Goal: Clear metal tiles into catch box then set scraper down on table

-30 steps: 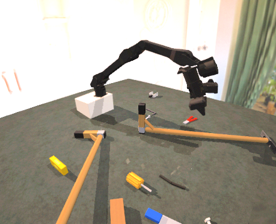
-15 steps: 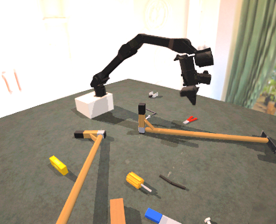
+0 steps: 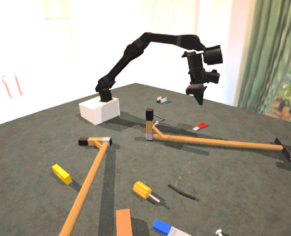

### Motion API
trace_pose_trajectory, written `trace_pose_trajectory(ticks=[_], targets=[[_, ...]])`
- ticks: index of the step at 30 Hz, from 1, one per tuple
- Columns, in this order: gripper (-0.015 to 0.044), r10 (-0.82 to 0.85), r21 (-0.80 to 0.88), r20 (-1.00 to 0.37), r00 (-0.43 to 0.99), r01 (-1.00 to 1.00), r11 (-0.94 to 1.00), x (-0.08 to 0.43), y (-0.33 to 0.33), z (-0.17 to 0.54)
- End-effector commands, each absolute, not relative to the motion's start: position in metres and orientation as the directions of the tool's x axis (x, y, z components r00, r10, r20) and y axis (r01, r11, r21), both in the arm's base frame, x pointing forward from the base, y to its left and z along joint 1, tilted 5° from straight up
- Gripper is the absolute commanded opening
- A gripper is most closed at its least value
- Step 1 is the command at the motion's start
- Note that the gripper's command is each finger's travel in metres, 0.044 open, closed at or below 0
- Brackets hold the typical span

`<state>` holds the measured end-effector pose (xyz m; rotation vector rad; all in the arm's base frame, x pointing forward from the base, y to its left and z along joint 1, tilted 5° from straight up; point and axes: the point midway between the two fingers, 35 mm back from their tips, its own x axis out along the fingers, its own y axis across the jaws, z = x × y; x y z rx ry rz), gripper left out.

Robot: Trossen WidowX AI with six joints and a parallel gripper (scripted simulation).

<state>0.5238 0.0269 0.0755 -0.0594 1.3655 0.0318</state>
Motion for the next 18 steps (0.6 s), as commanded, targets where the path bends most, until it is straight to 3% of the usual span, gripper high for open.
trace_pose_trajectory(ticks=[1, 18], targets=[[0.0, -0.018, -0.029, -0.98, 0.198, -0.051, 0.998, 0.524, 0.026, 0.066], [0.0, -0.017, -0.027, -0.981, 0.192, -0.049, 0.998, 0.529, 0.025, 0.021]])
